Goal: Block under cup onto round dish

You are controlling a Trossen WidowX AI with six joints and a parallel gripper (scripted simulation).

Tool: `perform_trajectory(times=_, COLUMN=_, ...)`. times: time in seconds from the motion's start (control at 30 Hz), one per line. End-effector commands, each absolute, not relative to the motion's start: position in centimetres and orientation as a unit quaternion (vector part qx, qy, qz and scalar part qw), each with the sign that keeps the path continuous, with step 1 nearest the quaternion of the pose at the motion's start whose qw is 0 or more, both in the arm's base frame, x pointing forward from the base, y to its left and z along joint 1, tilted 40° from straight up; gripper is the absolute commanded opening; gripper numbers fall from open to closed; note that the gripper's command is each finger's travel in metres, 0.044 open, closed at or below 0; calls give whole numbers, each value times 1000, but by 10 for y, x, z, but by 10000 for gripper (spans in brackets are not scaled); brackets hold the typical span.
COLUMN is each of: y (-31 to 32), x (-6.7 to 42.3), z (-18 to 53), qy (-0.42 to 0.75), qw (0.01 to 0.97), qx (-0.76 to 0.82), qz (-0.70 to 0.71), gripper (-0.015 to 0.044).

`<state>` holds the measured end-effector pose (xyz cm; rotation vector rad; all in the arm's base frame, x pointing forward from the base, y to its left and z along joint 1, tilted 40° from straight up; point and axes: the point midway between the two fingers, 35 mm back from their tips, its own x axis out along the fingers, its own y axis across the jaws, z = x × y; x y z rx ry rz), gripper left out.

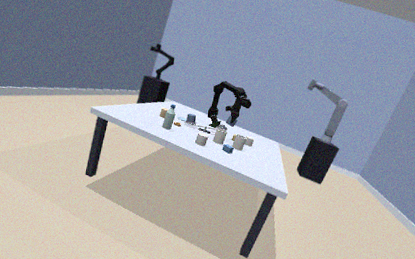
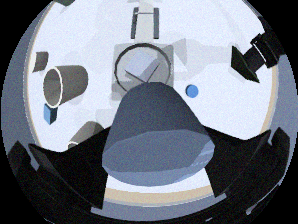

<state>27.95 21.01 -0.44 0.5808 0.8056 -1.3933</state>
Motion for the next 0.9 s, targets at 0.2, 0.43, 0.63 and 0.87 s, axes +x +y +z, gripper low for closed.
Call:
perform_trajectory(times=0.2, y=228, x=241, z=-77, qy=356, qw=649, qx=258, qz=-621, gripper=0)
perform_trajectory(times=0.43, y=230, x=232, z=-96, qy=350, qw=646, qx=263, qz=-625, gripper=0)
perform_trajectory(times=0.63, y=219, x=232, z=-110, qy=350, qw=647, qx=263, qz=-625, gripper=0)
perform_trajectory(times=0.87, y=205, x=231, z=-126, qy=349, qw=647, qx=263, qz=-625, gripper=0)
